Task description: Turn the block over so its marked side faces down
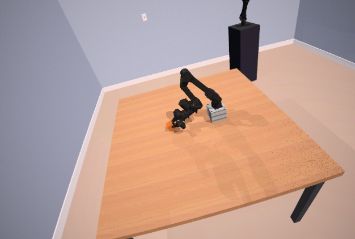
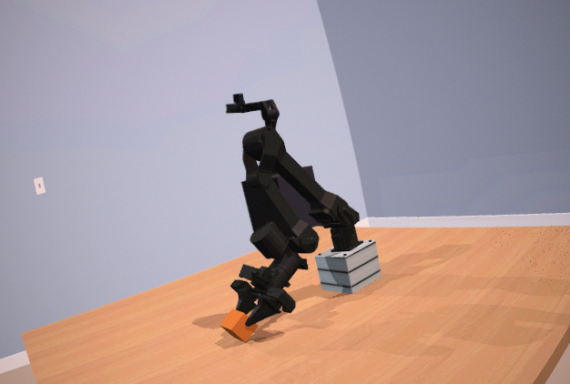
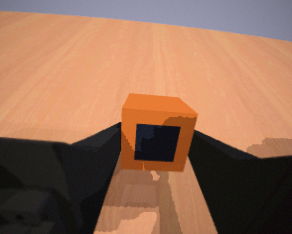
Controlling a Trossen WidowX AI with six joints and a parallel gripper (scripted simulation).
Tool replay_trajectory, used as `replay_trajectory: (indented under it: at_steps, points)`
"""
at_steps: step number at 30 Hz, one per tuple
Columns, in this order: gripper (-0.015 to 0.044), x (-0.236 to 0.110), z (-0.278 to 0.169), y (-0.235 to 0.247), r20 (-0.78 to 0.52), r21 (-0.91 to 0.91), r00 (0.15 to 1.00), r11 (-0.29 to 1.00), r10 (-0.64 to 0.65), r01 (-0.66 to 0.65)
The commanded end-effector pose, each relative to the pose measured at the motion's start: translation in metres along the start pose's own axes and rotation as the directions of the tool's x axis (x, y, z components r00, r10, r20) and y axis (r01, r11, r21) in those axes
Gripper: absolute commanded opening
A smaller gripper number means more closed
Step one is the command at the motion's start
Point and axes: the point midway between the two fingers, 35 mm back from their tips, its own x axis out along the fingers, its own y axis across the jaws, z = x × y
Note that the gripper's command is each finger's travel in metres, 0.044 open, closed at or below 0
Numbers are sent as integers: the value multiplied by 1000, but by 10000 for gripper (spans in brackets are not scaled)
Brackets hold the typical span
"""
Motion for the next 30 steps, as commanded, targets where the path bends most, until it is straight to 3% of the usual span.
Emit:
replay_trajectory:
  at_steps: [1, 10, 30]
  points:
    - [210, 0, 0, 0, 3, -6, 1000, 1000, 3, -3]
    - [440, 0, 0, 0, 3, -6, 1000, 1000, 3, -3]
    - [440, 0, 0, 0, 3, -6, 1000, 1000, 3, -3]
